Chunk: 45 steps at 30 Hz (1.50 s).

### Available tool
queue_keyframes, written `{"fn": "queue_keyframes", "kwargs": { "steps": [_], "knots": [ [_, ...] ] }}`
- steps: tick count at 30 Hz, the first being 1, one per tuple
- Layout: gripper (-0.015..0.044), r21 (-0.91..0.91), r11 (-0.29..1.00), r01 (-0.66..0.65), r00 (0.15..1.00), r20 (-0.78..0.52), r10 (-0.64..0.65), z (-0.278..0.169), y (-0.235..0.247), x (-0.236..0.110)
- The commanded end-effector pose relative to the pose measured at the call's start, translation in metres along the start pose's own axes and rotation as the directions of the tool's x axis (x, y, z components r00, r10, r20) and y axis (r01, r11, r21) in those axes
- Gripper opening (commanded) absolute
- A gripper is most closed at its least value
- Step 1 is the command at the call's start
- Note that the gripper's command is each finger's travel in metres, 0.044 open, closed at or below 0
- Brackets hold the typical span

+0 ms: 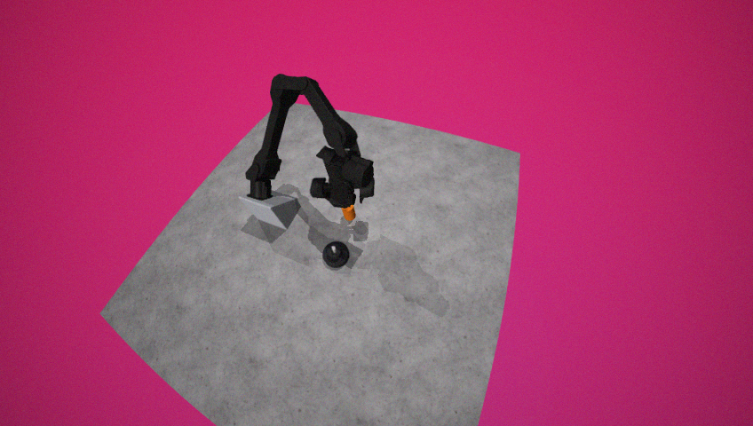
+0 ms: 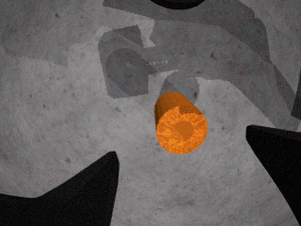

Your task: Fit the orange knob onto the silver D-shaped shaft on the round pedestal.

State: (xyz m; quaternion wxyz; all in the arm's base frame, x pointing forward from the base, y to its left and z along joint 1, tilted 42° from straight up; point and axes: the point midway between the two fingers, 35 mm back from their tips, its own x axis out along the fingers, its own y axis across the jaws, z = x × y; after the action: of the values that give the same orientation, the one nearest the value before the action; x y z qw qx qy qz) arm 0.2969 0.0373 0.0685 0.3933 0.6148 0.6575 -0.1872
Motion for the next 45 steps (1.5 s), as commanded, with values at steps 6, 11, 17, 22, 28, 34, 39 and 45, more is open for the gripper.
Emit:
{"fn": "queue_keyframes", "kwargs": {
  "steps": [6, 11, 17, 22, 28, 34, 39, 45],
  "knots": [
    [0.0440, 0.006, 1.000, 0.007, 1.000, -0.002, -0.007, 0.000, -0.001, 0.014],
    [0.0440, 0.006, 1.000, 0.007, 1.000, -0.002, -0.007, 0.001, -0.001, 0.022],
    [0.0440, 0.006, 1.000, 0.007, 1.000, -0.001, -0.007, 0.001, -0.001, 0.032],
    [0.0440, 0.006, 1.000, 0.007, 1.000, -0.002, -0.007, 0.001, -0.001, 0.040],
    [0.0440, 0.006, 1.000, 0.007, 1.000, -0.002, -0.007, 0.001, -0.001, 0.050],
    [0.0440, 0.006, 1.000, 0.007, 1.000, -0.003, -0.007, 0.000, -0.001, 0.059],
    [0.0440, 0.006, 1.000, 0.006, 1.000, -0.004, -0.006, 0.000, -0.002, 0.067],
    [0.0440, 0.006, 1.000, 0.006, 1.000, -0.006, -0.006, -0.001, -0.003, 0.074]
  ]
}}
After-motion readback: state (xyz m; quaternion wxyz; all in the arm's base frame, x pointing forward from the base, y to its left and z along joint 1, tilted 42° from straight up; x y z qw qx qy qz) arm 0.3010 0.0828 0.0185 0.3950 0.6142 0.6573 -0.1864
